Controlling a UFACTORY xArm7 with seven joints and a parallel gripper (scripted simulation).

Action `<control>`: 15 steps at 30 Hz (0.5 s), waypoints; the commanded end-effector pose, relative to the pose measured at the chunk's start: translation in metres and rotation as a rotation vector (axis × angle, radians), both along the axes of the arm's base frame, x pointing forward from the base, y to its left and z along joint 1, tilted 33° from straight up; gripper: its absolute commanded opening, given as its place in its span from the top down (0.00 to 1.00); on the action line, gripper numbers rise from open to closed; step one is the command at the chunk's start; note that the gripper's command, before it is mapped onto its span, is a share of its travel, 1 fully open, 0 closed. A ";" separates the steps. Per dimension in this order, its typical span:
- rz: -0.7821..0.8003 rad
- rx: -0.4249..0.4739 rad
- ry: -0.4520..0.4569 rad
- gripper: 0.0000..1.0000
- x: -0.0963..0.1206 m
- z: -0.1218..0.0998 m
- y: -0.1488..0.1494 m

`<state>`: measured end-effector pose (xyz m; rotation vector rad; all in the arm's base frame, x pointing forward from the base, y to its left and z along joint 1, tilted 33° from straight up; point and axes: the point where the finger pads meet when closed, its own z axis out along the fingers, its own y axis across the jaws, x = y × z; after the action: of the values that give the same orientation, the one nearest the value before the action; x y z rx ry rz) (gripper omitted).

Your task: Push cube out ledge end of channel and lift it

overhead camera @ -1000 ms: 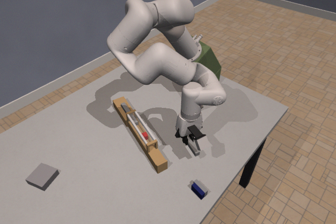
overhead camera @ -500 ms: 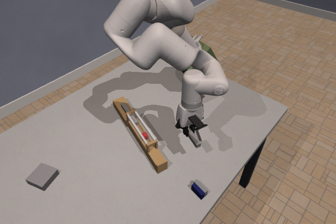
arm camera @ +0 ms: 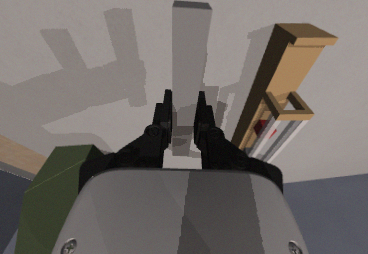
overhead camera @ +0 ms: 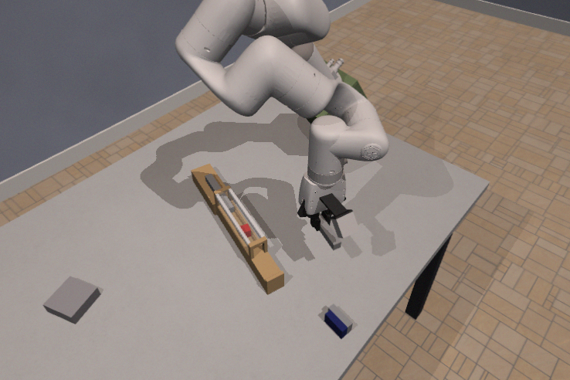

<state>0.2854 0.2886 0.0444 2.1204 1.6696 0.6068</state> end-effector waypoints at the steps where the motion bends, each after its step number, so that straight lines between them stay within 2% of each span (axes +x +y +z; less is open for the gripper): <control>1: 0.002 0.002 -0.001 1.00 0.000 0.001 0.001; 7: 0.002 0.001 -0.002 1.00 0.001 0.002 -0.004; 13: 0.006 -0.002 -0.002 1.00 0.006 0.004 -0.034; 15: 0.006 -0.002 -0.002 1.00 0.006 0.004 -0.034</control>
<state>0.2913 0.2563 0.0474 2.1144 1.6683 0.5976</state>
